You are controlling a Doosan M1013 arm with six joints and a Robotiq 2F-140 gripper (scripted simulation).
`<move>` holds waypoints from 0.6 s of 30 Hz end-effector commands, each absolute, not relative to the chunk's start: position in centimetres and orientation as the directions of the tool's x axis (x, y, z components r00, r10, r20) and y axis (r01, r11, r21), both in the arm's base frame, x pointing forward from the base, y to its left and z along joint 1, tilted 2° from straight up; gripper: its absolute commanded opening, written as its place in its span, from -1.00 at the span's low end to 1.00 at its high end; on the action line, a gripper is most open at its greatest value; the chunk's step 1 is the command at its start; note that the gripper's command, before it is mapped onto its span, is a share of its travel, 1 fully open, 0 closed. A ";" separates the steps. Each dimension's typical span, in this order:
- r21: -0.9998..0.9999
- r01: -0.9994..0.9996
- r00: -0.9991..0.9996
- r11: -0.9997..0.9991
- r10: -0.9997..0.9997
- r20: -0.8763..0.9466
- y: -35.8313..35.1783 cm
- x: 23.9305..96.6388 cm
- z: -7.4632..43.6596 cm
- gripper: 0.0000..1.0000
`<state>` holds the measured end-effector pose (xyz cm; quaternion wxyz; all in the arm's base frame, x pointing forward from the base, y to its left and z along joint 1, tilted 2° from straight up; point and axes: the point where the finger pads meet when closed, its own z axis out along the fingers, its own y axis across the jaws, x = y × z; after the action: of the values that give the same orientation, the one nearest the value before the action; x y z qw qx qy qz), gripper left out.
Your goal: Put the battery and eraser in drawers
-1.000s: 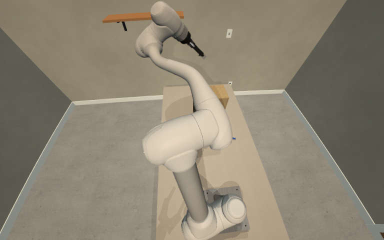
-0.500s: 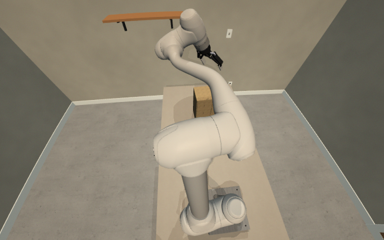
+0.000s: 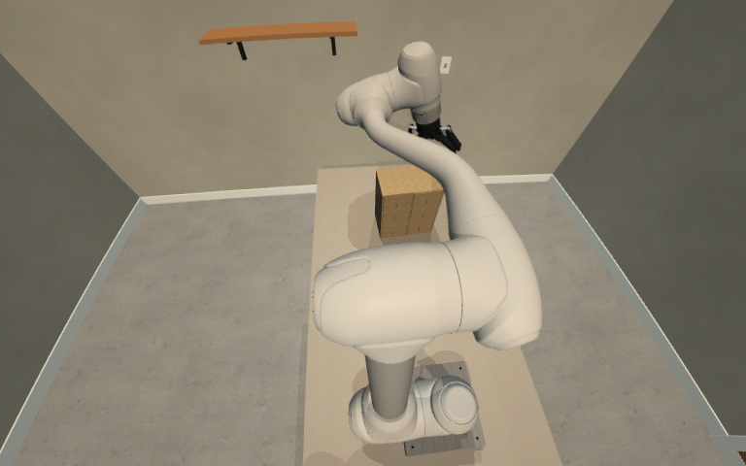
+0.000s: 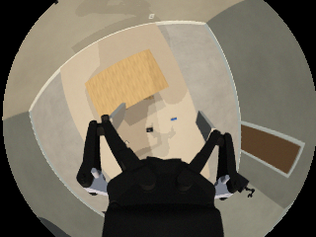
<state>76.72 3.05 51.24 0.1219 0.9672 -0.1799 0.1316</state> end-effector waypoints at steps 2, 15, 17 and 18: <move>0.173 -0.241 0.959 -0.955 -0.207 0.193 0.1 72.0 47.6 1.00; 0.085 -0.039 0.997 -0.996 -0.034 0.064 -2.8 63.8 42.1 1.00; 0.062 -0.004 0.999 -0.998 -0.001 0.047 -3.2 62.2 41.1 1.00; 0.051 0.012 0.999 -0.999 0.014 0.041 -3.3 61.5 40.6 1.00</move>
<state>64.66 -2.47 42.62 0.0506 0.9977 -0.0295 0.0352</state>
